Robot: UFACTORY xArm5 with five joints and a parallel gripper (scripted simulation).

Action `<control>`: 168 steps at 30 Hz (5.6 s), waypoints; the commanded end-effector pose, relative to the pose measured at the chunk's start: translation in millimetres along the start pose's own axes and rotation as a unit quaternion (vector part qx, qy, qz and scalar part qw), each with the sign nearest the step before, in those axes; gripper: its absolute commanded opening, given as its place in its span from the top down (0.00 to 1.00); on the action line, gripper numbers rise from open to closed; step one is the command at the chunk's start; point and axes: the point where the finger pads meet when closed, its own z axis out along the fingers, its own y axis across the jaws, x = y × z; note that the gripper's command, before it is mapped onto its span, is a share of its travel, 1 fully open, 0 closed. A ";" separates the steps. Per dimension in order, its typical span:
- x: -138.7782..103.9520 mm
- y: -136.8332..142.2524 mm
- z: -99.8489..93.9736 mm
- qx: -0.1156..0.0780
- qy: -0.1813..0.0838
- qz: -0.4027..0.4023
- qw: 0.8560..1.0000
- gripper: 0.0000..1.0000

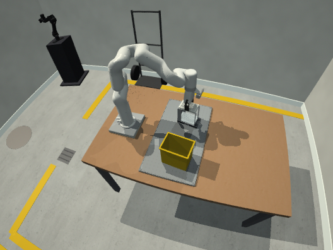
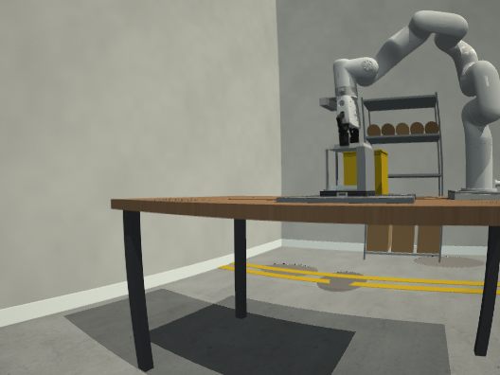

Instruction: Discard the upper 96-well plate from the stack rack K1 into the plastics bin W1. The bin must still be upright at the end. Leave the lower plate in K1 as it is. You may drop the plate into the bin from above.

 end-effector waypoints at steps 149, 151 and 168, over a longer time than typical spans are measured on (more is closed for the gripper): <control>41.0 223.7 -77.2 0.006 -0.002 -0.016 1.000 1.00; 42.2 230.2 -76.7 0.006 -0.002 -0.016 1.000 1.00; 50.9 279.2 -73.3 0.007 -0.002 -0.016 1.000 1.00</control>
